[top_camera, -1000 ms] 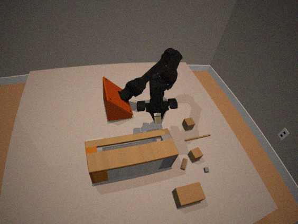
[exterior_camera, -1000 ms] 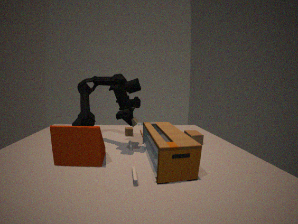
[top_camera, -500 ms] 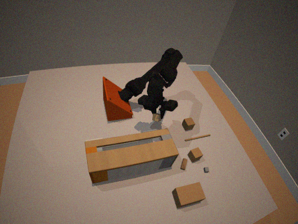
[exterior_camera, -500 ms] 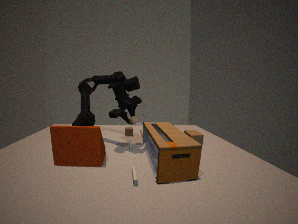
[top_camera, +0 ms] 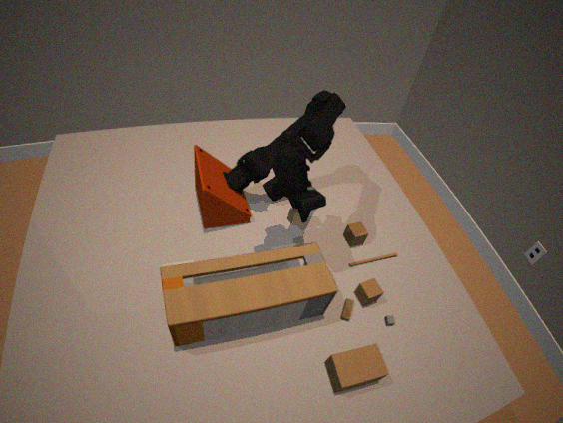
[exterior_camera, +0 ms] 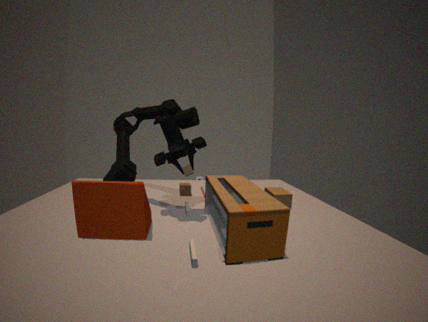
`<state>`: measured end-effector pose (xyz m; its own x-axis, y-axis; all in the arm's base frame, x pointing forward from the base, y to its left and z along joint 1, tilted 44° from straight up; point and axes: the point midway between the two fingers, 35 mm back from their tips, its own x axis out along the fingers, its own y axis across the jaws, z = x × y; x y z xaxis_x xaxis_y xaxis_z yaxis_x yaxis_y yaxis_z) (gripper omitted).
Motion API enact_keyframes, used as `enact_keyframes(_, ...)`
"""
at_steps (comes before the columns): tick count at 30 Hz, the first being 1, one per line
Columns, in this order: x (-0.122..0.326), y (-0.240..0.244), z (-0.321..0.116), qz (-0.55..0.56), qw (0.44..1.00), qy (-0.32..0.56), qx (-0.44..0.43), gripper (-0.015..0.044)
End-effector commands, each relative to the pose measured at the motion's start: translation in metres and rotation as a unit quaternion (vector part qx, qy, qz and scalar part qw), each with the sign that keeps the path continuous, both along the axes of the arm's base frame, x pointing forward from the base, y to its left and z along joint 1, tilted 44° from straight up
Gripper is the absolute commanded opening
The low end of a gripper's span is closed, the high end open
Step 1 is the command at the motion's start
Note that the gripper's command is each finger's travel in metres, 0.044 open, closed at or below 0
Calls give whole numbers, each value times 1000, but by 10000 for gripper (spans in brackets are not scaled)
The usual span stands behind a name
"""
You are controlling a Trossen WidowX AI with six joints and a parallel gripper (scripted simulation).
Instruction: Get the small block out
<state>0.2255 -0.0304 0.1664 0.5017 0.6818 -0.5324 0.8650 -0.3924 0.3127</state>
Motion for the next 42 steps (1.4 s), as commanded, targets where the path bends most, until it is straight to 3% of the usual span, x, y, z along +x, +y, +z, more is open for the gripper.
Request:
enact_keyframes(1, 0, -3, 5, -49, 996, 56, 52, 0)
enact_keyframes(12, -2, -8, 12, -164, 951, 197, 174, 0)
enact_keyframes(24, -5, -13, 21, -273, 849, 340, 299, 0)
enact_keyframes(42, -5, -13, 22, -279, 841, 347, 306, 0)
